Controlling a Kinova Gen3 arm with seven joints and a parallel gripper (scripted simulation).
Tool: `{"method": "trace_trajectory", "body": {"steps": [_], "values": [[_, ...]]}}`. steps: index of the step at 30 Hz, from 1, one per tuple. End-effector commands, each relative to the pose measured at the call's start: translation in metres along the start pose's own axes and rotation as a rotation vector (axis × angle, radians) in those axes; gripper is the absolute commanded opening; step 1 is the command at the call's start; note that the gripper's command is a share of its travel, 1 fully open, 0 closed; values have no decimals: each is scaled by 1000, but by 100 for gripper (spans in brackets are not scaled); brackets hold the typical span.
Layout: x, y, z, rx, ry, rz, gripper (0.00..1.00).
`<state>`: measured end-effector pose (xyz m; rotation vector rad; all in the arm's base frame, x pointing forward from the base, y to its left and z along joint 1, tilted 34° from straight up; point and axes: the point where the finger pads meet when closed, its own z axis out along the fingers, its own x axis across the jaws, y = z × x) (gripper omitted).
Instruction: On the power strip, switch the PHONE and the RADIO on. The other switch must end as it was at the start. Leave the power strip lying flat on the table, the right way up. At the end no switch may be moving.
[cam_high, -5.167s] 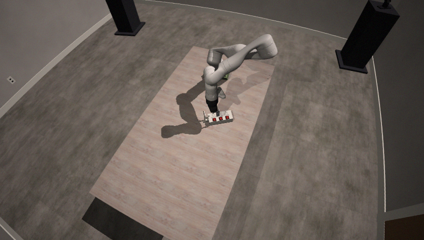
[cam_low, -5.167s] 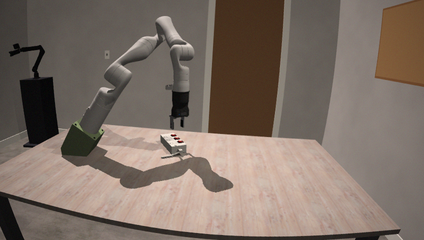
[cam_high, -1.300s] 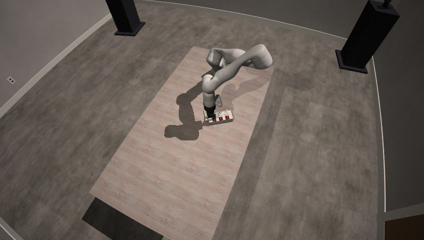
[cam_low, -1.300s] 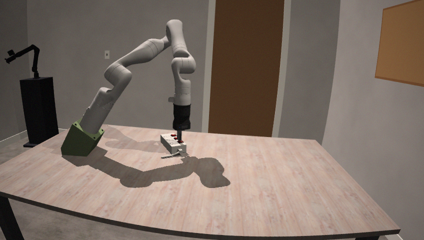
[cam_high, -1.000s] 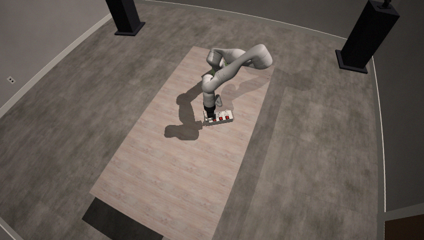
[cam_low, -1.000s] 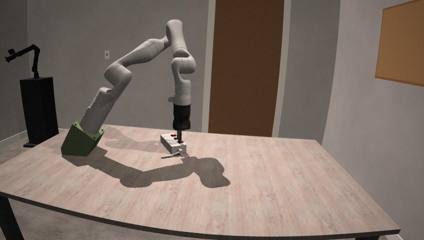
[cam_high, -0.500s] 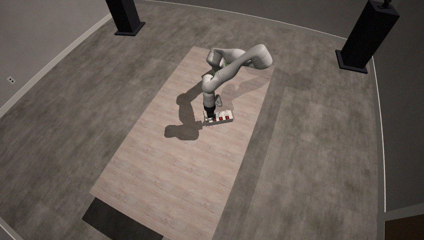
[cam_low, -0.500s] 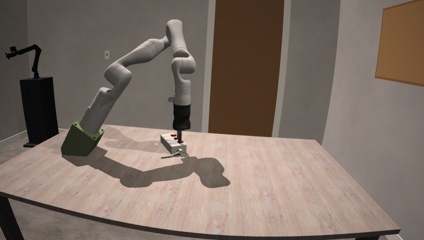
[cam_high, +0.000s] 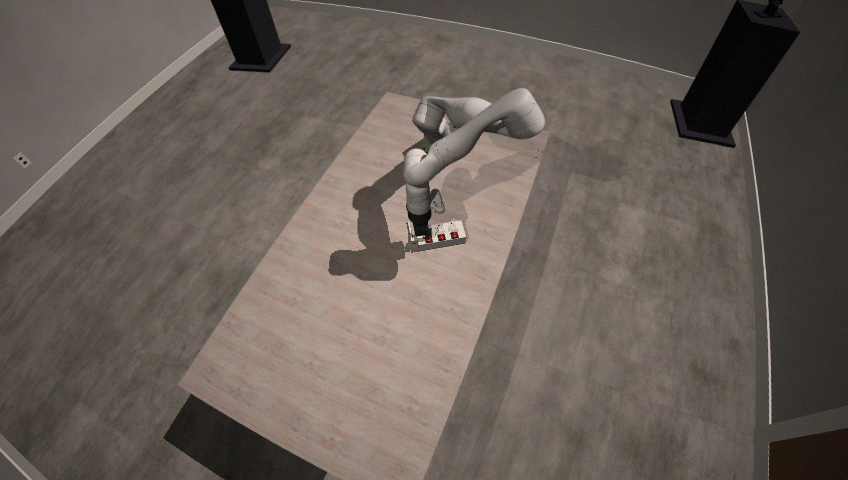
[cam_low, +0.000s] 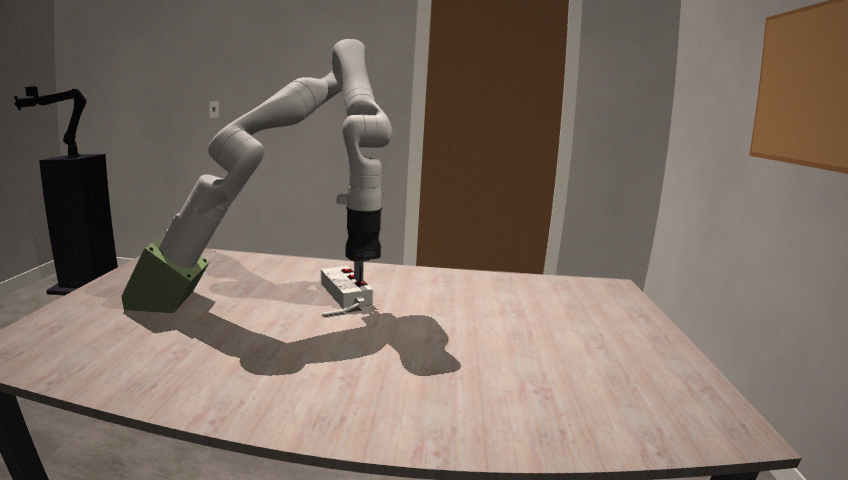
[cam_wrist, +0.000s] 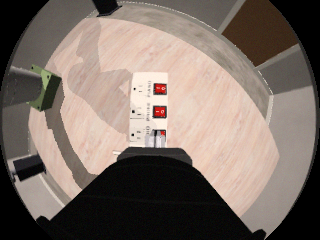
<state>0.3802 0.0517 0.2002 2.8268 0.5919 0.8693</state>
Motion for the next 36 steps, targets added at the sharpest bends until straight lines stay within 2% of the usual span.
{"method": "trace_trajectory", "body": {"steps": [1, 36], "values": [[0, 0, 0, 0, 1, 0, 0], [0, 0, 8, 0, 1, 0, 0]]}}
